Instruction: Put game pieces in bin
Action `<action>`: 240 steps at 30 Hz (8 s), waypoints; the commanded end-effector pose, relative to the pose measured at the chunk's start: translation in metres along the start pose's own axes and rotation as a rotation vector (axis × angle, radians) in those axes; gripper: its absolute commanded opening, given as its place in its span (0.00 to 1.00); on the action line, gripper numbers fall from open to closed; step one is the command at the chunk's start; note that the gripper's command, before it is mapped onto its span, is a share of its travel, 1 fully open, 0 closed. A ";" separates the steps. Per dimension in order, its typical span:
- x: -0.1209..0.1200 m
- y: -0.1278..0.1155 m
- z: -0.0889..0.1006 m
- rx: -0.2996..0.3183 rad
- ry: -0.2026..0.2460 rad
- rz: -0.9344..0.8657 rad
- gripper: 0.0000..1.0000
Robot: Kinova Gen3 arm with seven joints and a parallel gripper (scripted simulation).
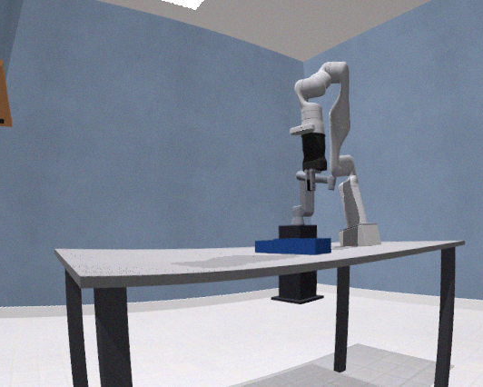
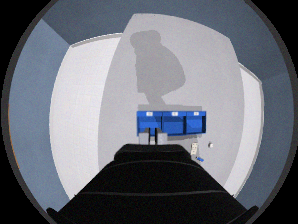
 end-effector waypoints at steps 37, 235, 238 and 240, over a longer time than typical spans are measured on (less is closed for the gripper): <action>0.185 -0.029 -0.080 0.005 0.017 -1.253 0.64; 0.270 -0.043 -0.135 -0.003 0.016 -1.758 0.34; 0.270 -0.043 -0.135 -0.003 0.016 -1.758 0.34; 0.270 -0.043 -0.135 -0.003 0.016 -1.758 0.34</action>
Point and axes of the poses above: the point where the finger pads meet when closed, its own z axis back along the fingers, its own x axis across the jaws, y = z × x, the point moved 8 cm from there along z, back along the fingers, and after that the axes turned 11 degrees about -z, right-handed, at the moved point
